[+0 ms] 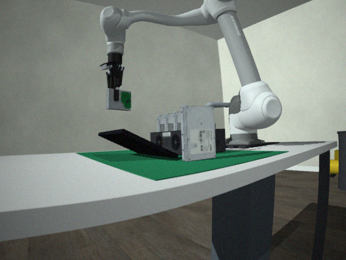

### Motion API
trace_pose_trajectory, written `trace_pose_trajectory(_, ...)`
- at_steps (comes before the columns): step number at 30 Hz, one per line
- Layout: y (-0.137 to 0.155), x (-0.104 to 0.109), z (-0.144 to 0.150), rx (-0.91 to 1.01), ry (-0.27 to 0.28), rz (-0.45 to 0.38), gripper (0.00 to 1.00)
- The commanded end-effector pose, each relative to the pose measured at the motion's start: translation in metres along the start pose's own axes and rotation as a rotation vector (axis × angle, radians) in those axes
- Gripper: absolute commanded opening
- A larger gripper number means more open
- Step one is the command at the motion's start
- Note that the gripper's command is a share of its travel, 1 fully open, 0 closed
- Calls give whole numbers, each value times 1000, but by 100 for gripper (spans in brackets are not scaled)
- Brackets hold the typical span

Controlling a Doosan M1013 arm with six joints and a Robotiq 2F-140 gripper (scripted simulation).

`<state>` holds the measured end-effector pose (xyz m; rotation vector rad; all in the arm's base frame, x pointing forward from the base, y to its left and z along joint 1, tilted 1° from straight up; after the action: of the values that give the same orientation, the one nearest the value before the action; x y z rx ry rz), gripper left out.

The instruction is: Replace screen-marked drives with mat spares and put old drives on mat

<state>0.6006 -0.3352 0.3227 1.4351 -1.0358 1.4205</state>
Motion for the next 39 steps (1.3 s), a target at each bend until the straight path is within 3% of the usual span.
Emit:
trace_pose_trajectory(1, 0, 1, 0, 4, 1, 1, 10)
trace_pose_trajectory(16, 0, 1, 0, 321, 1, 1, 10)
trace_pose_trajectory(39, 0, 1, 0, 499, 1, 1, 10)
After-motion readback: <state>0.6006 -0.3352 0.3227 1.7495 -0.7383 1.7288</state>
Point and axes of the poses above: the point where the finger pads meet when closed, its own x axis back along the fingers, its own z axis across the jaws, y = z × x, the point moved 5 cm from there along x, back along the fingers, and after that the axes turned 3 degrees about x, right-handed, at the moved point
